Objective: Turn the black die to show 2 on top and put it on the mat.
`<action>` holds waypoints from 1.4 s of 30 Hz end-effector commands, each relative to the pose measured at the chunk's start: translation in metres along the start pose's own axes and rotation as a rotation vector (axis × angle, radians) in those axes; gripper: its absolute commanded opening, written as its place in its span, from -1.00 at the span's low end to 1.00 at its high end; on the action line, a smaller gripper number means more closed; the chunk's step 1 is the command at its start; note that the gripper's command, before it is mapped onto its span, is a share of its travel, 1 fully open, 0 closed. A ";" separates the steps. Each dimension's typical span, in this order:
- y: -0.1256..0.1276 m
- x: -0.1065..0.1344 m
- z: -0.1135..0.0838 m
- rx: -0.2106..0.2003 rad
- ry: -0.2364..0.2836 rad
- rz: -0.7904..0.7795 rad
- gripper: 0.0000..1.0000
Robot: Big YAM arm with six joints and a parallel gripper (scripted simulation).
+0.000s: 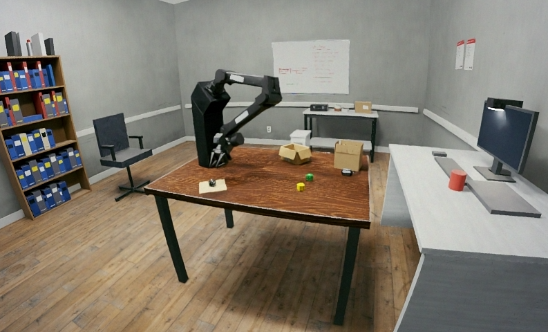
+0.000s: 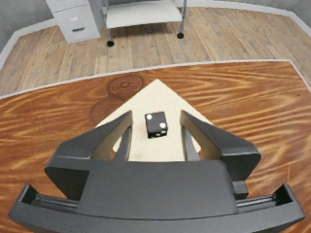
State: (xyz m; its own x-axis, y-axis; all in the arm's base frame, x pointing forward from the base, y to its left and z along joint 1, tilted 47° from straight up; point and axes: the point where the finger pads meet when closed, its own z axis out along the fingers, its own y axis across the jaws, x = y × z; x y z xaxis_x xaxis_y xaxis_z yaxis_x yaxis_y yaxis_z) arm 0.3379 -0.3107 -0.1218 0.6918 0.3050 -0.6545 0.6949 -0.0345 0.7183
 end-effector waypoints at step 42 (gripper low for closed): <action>0.000 -0.044 0.018 0.000 1.085 -0.011 1.00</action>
State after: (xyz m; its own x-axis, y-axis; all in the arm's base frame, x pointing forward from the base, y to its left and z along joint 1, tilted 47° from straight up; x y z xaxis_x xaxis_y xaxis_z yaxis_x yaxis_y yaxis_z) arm 0.3139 -0.3475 -0.0998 0.1617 0.9822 -0.0960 0.6926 -0.0436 0.7200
